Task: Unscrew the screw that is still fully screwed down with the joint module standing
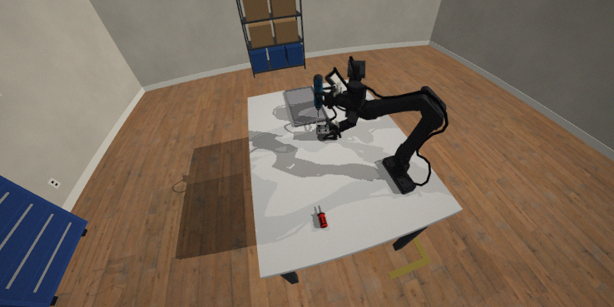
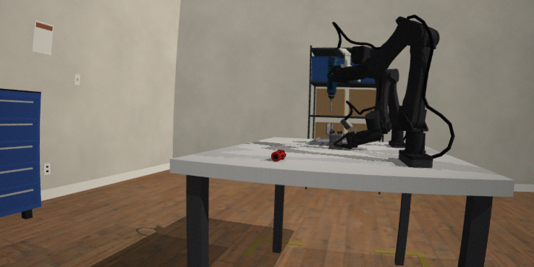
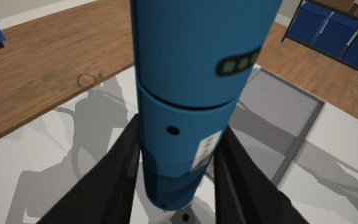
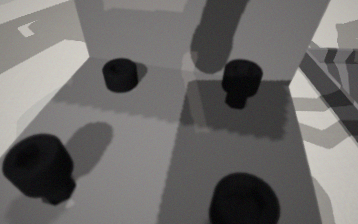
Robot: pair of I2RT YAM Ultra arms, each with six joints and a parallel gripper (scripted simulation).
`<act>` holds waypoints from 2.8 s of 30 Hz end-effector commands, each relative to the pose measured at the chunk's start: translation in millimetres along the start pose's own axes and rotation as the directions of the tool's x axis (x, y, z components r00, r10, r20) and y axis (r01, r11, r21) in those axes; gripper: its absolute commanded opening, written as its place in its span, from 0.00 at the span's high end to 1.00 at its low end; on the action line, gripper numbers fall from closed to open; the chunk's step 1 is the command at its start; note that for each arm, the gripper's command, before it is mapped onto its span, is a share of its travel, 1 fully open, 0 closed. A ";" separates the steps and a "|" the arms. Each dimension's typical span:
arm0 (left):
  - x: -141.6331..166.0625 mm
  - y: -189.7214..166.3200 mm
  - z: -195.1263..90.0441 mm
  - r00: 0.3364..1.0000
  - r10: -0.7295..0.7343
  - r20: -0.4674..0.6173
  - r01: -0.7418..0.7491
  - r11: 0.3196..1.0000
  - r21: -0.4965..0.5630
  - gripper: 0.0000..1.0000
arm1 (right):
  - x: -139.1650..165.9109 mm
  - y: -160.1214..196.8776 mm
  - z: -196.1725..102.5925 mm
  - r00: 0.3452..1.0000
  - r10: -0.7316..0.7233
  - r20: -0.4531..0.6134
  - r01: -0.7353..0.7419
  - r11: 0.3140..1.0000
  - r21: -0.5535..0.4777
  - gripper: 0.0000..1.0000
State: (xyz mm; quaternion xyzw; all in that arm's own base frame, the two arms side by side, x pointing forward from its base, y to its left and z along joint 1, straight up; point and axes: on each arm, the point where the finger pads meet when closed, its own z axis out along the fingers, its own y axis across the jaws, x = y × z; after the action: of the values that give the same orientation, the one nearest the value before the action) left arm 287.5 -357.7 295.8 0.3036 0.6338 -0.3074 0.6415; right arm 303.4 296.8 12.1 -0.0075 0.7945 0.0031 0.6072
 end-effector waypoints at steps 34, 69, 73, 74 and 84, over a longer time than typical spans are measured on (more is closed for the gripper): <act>-37.9 -1.4 0.6 0.994 -0.011 0.112 0.010 1.000 0.011 0.58 | -4.4 0.7 -0.2 1.000 0.011 0.008 -0.011 1.000 0.002 0.41; -21.1 -1.7 -1.5 0.997 -0.011 0.077 0.010 1.000 0.011 0.58 | -4.4 0.7 -0.2 1.000 0.011 0.008 -0.011 1.000 0.002 0.41; -33.3 -1.7 -2.3 0.995 -0.011 0.103 0.010 1.000 0.011 0.58 | -4.4 0.7 -0.2 1.000 0.011 0.008 -0.011 1.000 0.002 0.41; -33.3 -1.7 -2.3 0.995 -0.011 0.103 0.010 1.000 0.011 0.58 | -4.4 0.7 -0.2 1.000 0.011 0.008 -0.011 1.000 0.002 0.41; 0.3 -2.8 -1.1 0.998 -0.018 0.058 0.018 1.000 0.012 0.58 | -4.4 0.7 -0.2 1.000 0.011 0.008 -0.011 1.000 0.002 0.41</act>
State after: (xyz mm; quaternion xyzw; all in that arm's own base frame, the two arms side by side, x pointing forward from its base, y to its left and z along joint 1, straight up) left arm 287.2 -357.4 271.4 0.3093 0.6494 -0.3017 0.6258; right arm 303.4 296.8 12.1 -0.0075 0.7945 0.0031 0.6072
